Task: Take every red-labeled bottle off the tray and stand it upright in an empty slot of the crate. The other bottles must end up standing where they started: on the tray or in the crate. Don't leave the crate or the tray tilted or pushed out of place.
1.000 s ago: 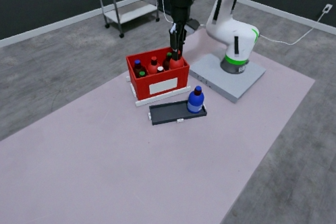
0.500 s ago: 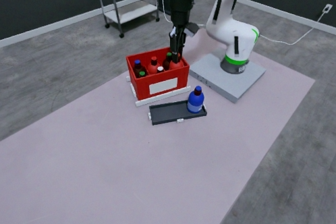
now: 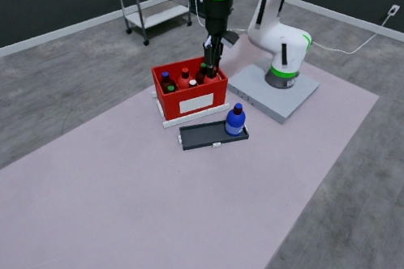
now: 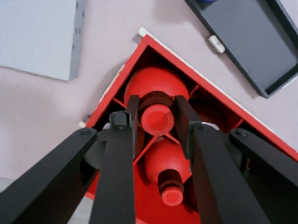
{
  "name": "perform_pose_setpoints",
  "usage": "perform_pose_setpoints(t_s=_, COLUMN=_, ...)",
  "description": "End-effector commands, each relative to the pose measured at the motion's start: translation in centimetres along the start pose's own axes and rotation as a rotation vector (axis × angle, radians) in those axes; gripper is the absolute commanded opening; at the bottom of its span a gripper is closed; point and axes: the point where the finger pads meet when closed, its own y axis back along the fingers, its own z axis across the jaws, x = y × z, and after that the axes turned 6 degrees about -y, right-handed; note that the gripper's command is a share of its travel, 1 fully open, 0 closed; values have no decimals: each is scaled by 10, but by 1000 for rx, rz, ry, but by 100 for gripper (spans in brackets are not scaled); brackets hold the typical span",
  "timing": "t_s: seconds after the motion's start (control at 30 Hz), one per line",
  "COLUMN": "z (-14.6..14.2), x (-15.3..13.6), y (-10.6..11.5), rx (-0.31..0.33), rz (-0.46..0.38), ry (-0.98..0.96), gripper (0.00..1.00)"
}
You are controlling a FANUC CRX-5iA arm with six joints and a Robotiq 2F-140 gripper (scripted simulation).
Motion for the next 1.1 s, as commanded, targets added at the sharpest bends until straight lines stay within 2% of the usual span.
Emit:
perform_pose_setpoints(t_s=0.0, z=0, x=0, y=-2, rx=-1, rz=-1, ry=0, gripper=10)
perform_pose_setpoints(t_s=1.07, z=0, x=0, y=-19, rx=-1, rz=-1, ry=0, gripper=10)
